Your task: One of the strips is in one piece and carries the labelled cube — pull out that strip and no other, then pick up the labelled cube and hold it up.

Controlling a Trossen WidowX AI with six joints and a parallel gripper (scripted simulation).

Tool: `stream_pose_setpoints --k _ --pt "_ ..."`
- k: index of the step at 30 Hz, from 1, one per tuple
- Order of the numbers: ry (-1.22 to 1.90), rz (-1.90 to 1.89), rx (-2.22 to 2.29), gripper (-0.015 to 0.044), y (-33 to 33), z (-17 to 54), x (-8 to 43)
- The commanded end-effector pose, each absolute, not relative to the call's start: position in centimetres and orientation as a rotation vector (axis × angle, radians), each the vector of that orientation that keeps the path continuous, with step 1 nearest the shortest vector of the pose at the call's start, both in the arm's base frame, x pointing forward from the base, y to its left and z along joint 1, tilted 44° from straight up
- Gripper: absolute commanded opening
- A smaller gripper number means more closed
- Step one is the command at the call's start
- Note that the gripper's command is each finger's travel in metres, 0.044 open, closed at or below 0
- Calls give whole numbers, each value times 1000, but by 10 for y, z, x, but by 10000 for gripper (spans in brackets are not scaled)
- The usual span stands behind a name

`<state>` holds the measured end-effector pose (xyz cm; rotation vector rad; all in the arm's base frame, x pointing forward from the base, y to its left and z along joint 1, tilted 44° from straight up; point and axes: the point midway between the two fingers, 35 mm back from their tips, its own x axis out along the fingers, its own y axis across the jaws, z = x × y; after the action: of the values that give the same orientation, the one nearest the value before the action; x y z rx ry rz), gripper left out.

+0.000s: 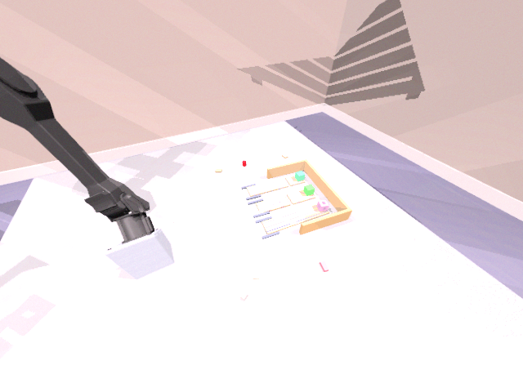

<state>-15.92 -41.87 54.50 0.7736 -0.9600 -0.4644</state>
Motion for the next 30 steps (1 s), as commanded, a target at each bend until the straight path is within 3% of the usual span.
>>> stream_pose_setpoints --k 1,16,30 --pt "-958 -464 776 400 -420 544 -157" --pt "-709 -425 935 400 -482 438 31" --pt "-318 -327 937 400 -417 320 214"
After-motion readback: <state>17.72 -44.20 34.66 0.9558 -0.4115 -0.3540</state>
